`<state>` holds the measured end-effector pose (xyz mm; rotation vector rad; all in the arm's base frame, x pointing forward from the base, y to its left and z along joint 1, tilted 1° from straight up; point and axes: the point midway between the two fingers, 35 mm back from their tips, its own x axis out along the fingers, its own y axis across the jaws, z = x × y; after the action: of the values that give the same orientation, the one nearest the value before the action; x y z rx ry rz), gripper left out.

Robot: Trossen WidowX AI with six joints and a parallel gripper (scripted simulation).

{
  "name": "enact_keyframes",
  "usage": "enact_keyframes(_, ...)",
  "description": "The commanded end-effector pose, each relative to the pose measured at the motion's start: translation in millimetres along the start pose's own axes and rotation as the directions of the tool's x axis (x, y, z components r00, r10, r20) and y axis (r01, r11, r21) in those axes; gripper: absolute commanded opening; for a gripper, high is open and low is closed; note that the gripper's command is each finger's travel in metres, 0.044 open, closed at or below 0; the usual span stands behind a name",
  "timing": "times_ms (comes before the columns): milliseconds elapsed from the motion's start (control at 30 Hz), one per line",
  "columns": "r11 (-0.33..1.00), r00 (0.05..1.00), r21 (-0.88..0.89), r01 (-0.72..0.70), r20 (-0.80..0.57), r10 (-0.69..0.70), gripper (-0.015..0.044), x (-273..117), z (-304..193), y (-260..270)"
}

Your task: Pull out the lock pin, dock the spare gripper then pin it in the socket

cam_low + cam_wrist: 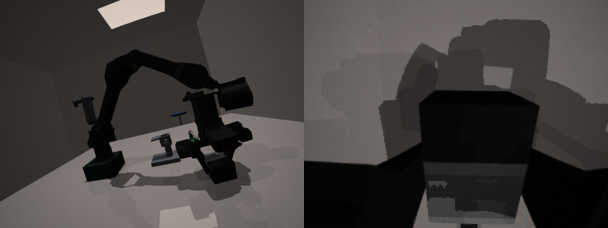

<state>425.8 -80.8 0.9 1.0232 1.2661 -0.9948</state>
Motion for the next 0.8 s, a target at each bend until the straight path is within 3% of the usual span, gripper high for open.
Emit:
enact_keyframes(0,1.0,1.0,0.0,0.001,0.006,-0.001,0.0177,0,1,0)
enact_keyframes(233,1.0,1.0,0.0,0.0,0.006,0.0,0.0,-27,1,1)
enact_keyframes(400,1.0,1.0,0.0,0.0,0.006,0.0,0.0,-49,1,0)
enact_keyframes(600,1.0,1.0,0.004,0.003,0.0,-0.003,0.0,-43,0,0)
enact_keyframes(767,0.994,1.0,0.11,0.002,0.001,-0.003,0.0,-44,0,-1)
